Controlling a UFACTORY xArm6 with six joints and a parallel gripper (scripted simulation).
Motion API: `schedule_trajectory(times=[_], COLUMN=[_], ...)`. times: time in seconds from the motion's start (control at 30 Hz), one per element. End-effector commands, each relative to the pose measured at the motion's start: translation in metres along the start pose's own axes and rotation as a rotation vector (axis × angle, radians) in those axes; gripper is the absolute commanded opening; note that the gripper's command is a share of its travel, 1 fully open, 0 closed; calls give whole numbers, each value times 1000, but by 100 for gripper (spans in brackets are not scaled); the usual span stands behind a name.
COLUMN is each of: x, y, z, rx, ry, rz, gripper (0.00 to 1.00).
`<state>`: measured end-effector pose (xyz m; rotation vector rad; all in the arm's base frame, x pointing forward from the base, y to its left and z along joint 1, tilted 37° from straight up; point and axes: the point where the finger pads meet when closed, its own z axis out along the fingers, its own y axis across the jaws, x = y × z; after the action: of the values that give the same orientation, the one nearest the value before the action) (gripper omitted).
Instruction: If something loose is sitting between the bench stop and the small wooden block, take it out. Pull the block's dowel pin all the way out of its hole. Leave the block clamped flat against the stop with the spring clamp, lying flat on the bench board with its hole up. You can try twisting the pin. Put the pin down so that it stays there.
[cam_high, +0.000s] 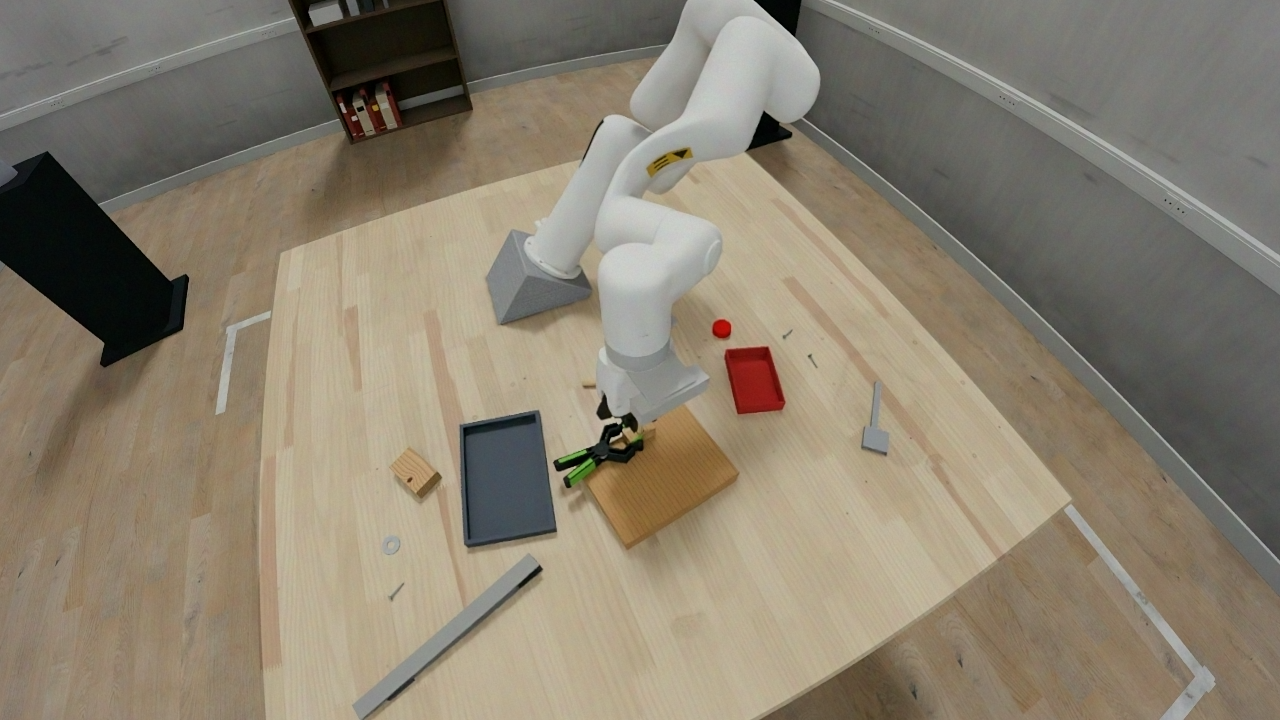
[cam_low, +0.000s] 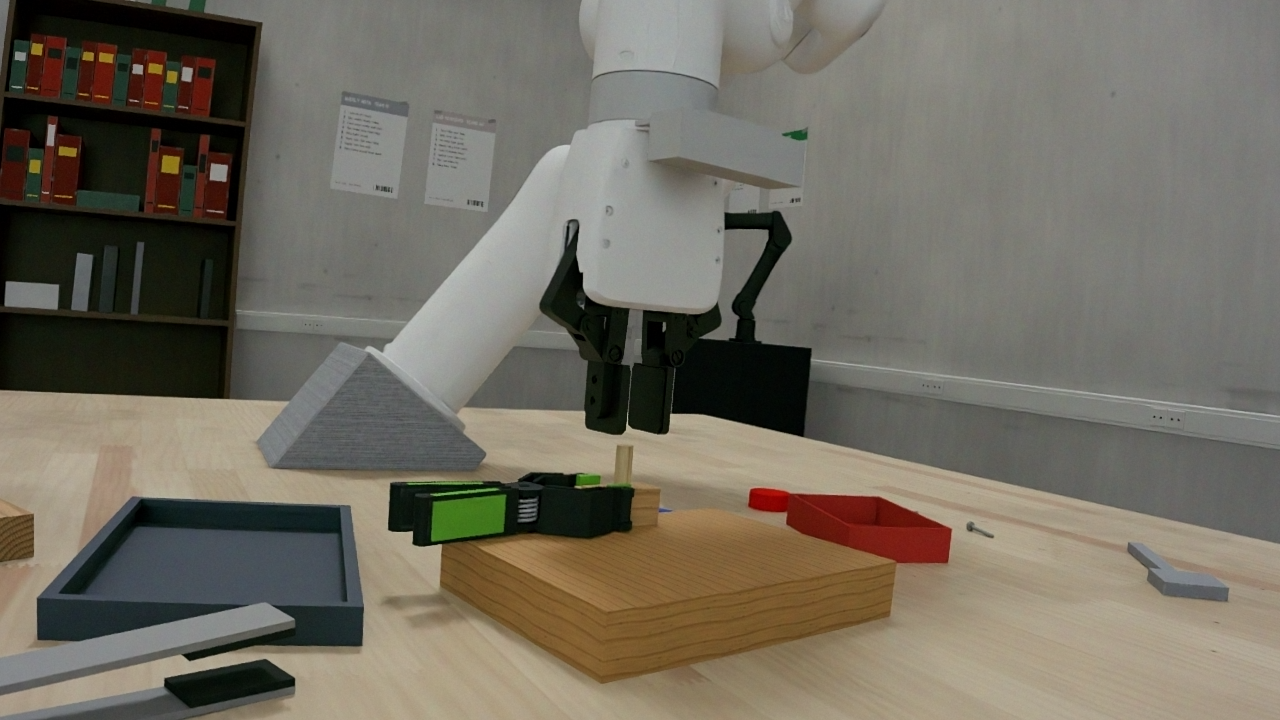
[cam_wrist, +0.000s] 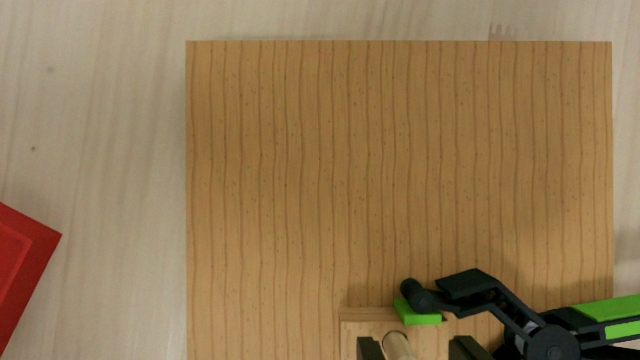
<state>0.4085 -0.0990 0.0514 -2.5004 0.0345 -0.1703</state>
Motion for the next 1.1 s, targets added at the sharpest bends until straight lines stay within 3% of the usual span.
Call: schedule_trajectory(times=[0.0, 1.07], x=[1, 1], y=[0, 0], z=[0, 24], rx=[-2, -2], ry=[3, 3], rz=[-1, -1], gripper=[28, 28])
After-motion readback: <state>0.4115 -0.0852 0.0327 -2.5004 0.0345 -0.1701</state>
